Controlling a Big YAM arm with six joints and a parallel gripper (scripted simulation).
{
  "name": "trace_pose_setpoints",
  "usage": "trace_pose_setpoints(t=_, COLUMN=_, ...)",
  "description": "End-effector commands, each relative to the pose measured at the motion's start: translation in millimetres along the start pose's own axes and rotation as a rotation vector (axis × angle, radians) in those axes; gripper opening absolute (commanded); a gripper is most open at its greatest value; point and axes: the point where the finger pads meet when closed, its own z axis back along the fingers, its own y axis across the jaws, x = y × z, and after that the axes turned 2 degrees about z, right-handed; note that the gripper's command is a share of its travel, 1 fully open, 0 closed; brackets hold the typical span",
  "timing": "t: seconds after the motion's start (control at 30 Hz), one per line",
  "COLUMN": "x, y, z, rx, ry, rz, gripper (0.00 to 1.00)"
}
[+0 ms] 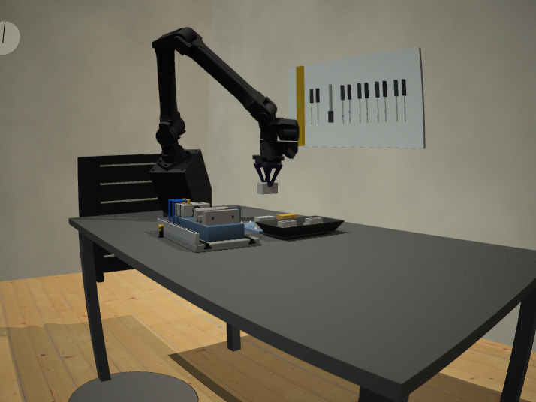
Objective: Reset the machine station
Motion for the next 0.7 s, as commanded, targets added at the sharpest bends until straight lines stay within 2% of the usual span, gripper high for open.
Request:
trace_pose_setpoints(t=0.0, x=-3.6, y=-42.3, z=19.4, rx=-0.030, ry=-0.045, rz=0.013, gripper=0.00)
trace_pose_setpoints(t=0.17, x=-53.2, y=-85.4, z=18.4, rx=-0.027, ry=-0.052, rz=0.007, gripper=0.00)
trace_pose_setpoints(t=0.43, x=-157.9, y=-143.0, z=19.3, rx=-0.040, ry=-0.045, rz=0.001, gripper=0.00)
trace_pose_setpoints(t=0.47, x=-171.9, y=-148.5, z=20.0, rx=-0.043, ry=-0.043, rz=0.000, gripper=0.00)
trace_pose_setpoints(t=0.53, x=-171.9, y=-148.5, z=20.0, rx=-0.043, ry=-0.043, rz=0.000, gripper=0.00)
trace_pose_setpoints(t=0.67, x=-222.3, y=-163.6, z=22.9, rx=-0.053, ry=-0.029, rz=-0.001, gripper=0.00)
